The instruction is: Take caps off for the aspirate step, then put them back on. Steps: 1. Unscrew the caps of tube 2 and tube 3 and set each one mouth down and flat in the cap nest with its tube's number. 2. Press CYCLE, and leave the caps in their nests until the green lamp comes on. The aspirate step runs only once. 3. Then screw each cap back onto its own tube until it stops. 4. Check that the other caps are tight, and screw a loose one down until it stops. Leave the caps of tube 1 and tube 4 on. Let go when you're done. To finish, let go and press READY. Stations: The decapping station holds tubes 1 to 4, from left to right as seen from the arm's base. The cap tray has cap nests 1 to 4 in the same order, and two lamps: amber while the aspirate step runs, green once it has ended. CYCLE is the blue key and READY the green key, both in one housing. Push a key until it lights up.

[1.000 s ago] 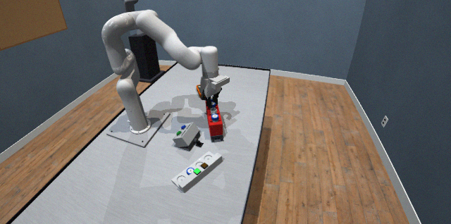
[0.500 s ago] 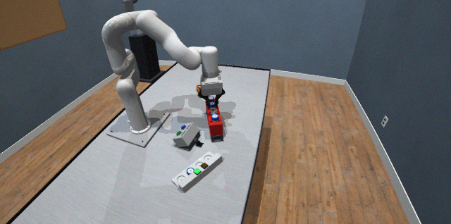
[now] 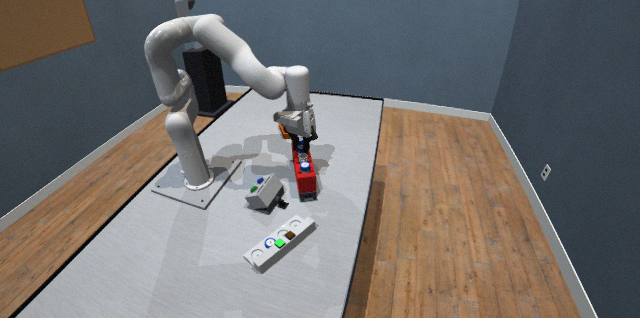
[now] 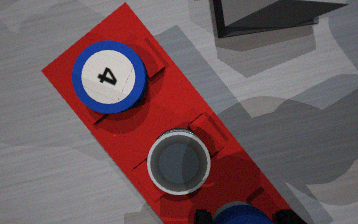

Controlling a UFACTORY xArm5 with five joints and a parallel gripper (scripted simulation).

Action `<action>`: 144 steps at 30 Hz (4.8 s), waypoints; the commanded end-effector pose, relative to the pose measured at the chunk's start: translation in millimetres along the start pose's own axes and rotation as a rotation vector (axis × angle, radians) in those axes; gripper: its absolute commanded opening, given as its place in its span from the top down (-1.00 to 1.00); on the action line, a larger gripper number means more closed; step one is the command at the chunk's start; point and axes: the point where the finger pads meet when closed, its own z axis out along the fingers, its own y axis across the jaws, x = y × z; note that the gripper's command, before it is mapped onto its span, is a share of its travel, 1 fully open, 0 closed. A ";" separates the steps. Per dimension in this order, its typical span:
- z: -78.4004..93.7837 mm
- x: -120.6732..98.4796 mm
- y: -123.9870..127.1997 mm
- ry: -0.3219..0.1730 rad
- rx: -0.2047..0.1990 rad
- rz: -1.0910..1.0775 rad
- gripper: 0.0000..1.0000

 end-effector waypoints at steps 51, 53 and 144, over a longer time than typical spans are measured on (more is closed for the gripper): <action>-1.3 -0.7 -1.0 -0.001 0.004 -1.008 1.00; -1.4 -0.7 -1.0 -0.001 0.004 -1.008 1.00; -46.8 161.7 -47.0 0.002 0.004 -1.350 0.08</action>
